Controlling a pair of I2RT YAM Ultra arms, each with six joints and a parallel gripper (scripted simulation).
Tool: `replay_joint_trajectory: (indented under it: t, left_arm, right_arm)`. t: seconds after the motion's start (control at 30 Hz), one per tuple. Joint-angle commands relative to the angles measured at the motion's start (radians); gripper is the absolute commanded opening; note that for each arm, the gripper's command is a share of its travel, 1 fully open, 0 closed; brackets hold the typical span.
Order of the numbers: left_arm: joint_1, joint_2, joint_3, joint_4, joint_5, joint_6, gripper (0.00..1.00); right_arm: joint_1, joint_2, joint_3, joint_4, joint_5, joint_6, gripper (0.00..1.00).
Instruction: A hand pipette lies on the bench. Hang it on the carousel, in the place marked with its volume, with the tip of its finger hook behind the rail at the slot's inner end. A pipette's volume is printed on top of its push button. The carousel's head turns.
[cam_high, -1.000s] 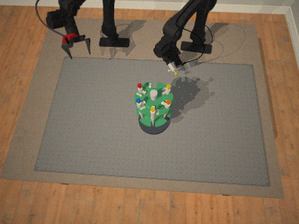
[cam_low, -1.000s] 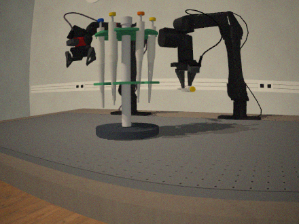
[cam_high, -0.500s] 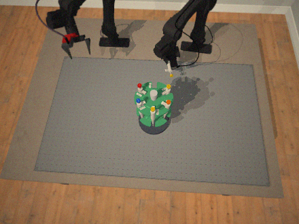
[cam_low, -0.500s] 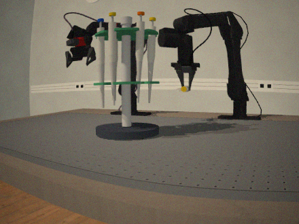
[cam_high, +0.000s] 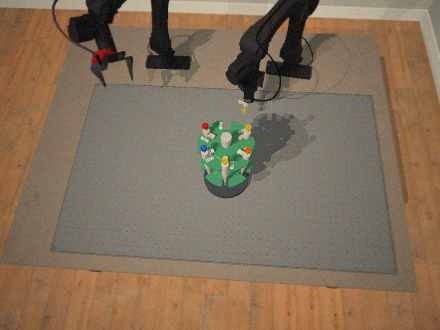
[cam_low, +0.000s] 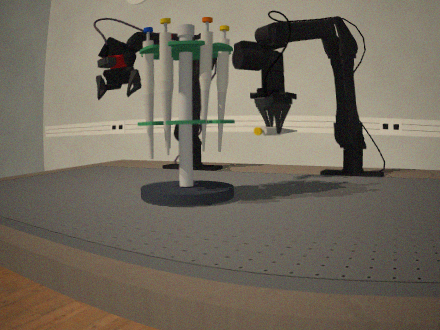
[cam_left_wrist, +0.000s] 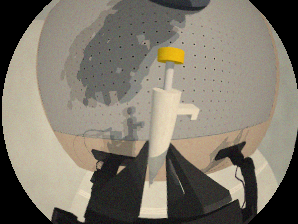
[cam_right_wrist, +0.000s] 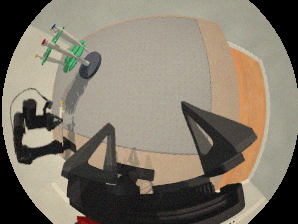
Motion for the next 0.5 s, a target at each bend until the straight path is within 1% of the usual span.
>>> replay_joint_trajectory:
  t: [0.0, 0.1, 0.3, 0.33, 0.47]
  left_arm:
    - [0.000, -0.010, 0.030, -0.019, -0.010, 0.169, 0.12]
    - [-0.001, -0.010, 0.030, -0.019, -0.010, 0.277, 0.12]
    - [0.004, -0.009, 0.031, -0.020, -0.004, 0.294, 0.12]
    - [0.014, 0.022, 0.043, -0.021, -0.002, 0.300, 0.12]
    - [0.026, 0.069, 0.094, -0.023, -0.002, 0.313, 0.12]
  right_arm:
    - [-0.009, -0.006, 0.016, 0.013, -0.023, -0.012, 1.00]
    - [-0.009, -0.006, 0.016, 0.013, -0.023, -0.012, 1.00]
    - [-0.009, -0.006, 0.016, 0.013, -0.023, -0.012, 1.00]
    - [-0.009, -0.006, 0.016, 0.013, -0.023, -0.012, 1.00]
    - [-0.009, -0.006, 0.016, 0.013, -0.023, -0.012, 1.00]
